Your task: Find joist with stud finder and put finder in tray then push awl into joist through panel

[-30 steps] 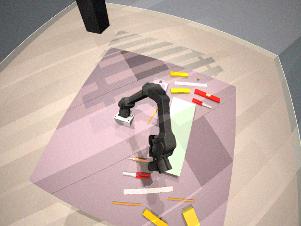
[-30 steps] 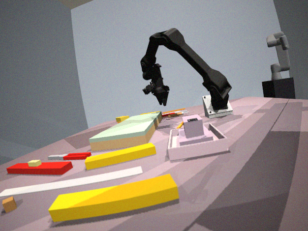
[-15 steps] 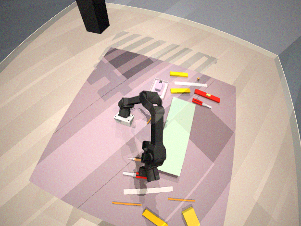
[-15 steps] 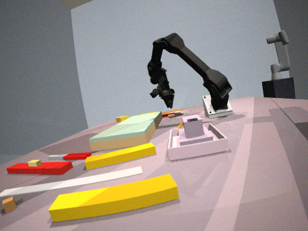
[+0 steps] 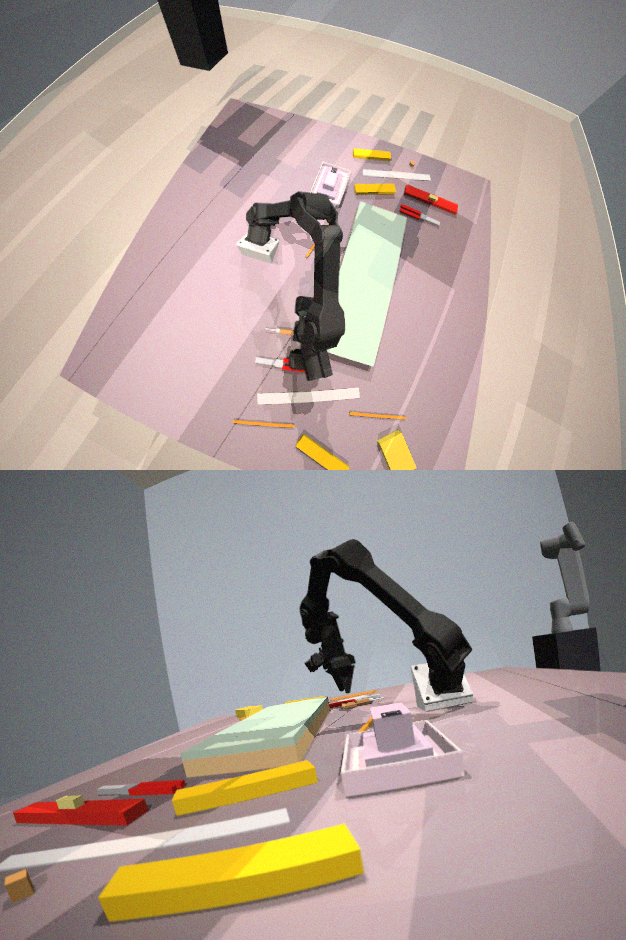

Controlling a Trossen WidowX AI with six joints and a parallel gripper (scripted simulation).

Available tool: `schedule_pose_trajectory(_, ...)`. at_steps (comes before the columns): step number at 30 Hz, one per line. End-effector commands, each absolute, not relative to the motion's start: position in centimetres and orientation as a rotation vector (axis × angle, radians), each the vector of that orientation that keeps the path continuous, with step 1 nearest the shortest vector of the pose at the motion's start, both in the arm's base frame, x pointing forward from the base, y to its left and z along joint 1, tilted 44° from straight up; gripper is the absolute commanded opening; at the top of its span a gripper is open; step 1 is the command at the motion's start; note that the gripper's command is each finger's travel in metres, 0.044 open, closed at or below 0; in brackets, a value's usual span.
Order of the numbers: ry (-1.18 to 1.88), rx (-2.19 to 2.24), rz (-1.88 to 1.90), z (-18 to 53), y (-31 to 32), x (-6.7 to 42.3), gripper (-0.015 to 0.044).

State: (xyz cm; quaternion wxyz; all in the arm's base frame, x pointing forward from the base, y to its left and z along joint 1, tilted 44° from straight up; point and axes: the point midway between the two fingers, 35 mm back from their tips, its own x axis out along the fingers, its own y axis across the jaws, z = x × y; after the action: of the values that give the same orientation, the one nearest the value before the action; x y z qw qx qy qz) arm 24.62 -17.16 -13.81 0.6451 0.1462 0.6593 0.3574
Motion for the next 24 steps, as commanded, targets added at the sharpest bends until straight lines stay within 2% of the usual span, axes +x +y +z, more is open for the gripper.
schedule_pose_trajectory(1,1.506,0.347,0.814,-14.4,-16.6,24.4,0.0440)
schedule_pose_trajectory(24,1.504,0.348,0.816,-16.9,-14.3,24.1,0.0440)
